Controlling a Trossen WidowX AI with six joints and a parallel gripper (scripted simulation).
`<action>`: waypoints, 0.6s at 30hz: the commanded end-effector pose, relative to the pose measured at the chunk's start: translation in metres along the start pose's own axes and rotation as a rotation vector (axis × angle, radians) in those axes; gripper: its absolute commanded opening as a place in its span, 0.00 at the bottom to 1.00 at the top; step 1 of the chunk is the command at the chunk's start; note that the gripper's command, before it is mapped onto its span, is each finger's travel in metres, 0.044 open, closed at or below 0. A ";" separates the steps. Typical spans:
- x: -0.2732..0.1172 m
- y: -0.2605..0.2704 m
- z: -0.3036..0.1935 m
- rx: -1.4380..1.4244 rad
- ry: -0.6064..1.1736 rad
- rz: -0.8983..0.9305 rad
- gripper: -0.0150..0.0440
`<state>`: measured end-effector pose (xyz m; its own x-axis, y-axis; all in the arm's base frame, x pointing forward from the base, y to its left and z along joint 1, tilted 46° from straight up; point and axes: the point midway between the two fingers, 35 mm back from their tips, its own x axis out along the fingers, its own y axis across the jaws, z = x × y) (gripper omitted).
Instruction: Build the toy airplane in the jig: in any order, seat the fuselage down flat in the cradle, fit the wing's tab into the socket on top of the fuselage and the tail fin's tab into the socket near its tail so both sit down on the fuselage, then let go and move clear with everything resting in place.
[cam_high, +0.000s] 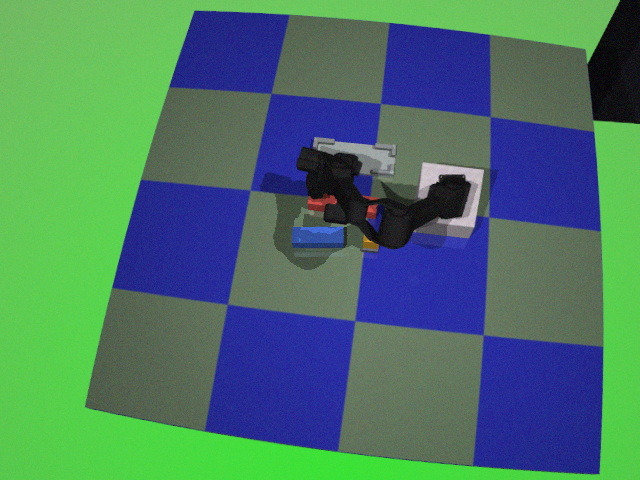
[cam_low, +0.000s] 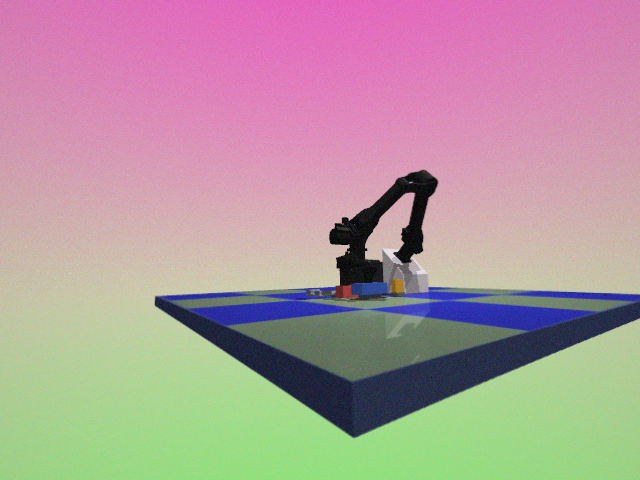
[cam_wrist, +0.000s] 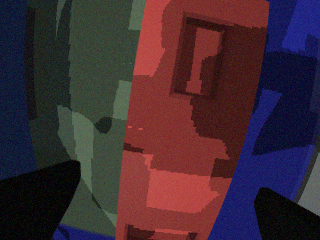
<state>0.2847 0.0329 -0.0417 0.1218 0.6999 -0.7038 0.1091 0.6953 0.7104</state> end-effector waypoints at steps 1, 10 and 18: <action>0.009 0.000 -0.004 0.010 0.011 0.008 1.00; 0.021 0.001 -0.005 0.010 0.011 0.010 1.00; 0.021 0.001 -0.005 0.010 0.011 0.010 0.64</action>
<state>0.2833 0.0474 -0.0550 0.1143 0.7039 -0.7010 0.1130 0.6918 0.7132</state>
